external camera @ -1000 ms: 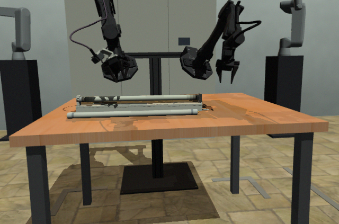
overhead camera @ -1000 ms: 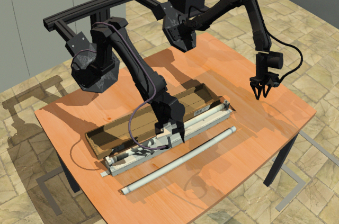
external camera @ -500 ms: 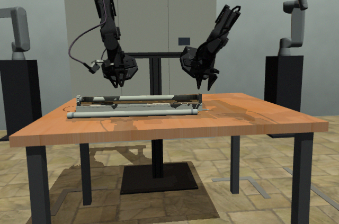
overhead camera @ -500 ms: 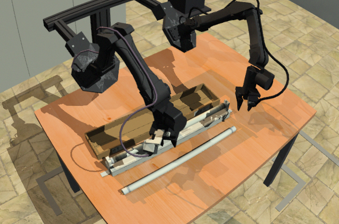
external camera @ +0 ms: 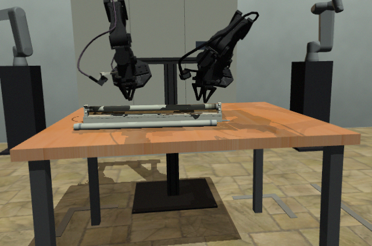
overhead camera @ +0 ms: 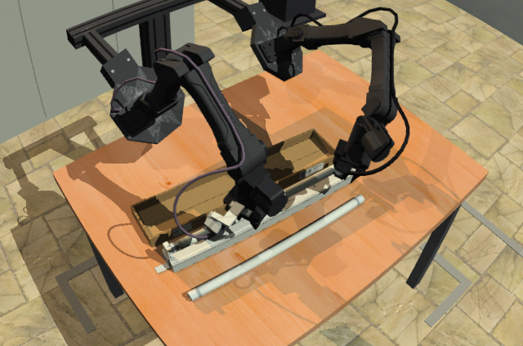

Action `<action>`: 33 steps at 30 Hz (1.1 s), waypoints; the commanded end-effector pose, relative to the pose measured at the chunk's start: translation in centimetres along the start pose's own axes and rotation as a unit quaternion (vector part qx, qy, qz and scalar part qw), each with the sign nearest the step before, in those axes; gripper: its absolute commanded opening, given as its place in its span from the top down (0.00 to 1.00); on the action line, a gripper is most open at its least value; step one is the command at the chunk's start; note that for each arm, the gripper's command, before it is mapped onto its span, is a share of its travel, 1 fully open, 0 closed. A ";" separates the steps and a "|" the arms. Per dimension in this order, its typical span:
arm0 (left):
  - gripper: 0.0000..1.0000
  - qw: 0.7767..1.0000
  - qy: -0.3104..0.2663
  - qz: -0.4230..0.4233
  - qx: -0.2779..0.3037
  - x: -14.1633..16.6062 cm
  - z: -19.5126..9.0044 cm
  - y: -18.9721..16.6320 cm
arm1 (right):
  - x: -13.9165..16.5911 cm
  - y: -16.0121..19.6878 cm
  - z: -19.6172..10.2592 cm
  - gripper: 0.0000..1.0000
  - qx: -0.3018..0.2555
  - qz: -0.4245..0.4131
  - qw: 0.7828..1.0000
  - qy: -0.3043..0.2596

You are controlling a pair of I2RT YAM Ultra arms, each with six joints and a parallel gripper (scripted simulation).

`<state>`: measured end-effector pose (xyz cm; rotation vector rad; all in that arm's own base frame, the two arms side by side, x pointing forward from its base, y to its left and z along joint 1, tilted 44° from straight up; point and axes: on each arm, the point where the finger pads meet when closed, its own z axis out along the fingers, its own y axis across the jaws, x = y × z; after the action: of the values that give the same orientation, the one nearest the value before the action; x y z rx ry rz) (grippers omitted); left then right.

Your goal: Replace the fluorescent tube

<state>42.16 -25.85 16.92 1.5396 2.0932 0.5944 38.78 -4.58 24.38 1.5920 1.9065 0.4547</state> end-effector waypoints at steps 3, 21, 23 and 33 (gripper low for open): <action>0.51 0.992 0.048 0.115 0.023 -1.2 -0.6 -3.4 | -0.5 -2.3 0.0 0.51 0.070 0.092 0.993 -0.005; 0.51 0.943 0.106 0.314 0.037 -4.4 -0.1 -10.3 | -0.8 -5.3 0.5 0.51 0.162 0.232 0.959 -0.021; 0.51 0.943 0.104 0.313 0.035 -4.8 -0.1 -10.4 | -0.8 -5.2 0.5 0.51 0.162 0.233 0.959 -0.021; 0.51 0.951 0.082 0.297 0.039 -5.9 -0.2 -11.4 | -0.7 -5.6 2.9 0.51 0.153 0.212 0.965 -0.019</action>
<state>36.12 -33.15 10.31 2.2461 1.7902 0.9087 35.85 -5.83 20.53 2.2050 1.6770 0.3428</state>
